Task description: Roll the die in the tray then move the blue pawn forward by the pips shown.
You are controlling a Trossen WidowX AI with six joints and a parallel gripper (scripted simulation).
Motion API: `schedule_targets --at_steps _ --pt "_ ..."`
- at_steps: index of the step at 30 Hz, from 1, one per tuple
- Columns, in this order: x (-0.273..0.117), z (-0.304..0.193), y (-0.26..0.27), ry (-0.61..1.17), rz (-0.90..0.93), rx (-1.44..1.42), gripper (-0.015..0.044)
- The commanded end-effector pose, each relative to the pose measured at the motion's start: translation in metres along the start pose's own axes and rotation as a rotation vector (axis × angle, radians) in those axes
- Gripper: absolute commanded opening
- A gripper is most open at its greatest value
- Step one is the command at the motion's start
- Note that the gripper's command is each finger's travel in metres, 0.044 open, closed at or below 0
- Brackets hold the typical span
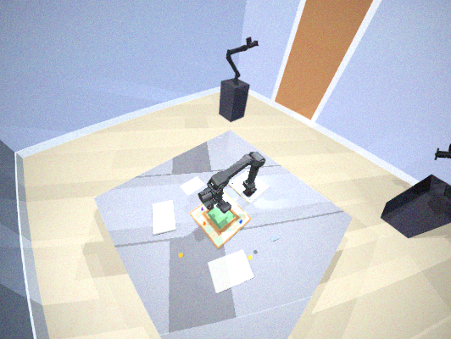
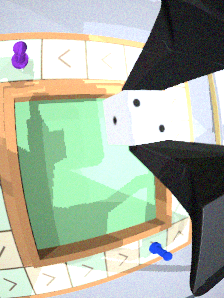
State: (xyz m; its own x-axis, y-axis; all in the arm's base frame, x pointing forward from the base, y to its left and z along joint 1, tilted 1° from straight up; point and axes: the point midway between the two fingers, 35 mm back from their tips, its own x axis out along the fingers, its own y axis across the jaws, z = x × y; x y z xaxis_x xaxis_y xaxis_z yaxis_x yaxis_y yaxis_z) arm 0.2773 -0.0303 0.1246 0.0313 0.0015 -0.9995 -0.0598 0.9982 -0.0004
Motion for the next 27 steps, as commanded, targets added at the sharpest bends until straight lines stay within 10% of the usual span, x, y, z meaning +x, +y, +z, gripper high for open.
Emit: schedule_targets --at_steps 1,10,27 --pt "0.003 -0.002 0.021 -0.009 -0.003 0.011 0.0" --pt "0.008 -0.005 0.042 -0.031 0.0 0.019 0.0" --pt "0.014 0.0 0.039 -0.603 -0.003 0.019 0.0"
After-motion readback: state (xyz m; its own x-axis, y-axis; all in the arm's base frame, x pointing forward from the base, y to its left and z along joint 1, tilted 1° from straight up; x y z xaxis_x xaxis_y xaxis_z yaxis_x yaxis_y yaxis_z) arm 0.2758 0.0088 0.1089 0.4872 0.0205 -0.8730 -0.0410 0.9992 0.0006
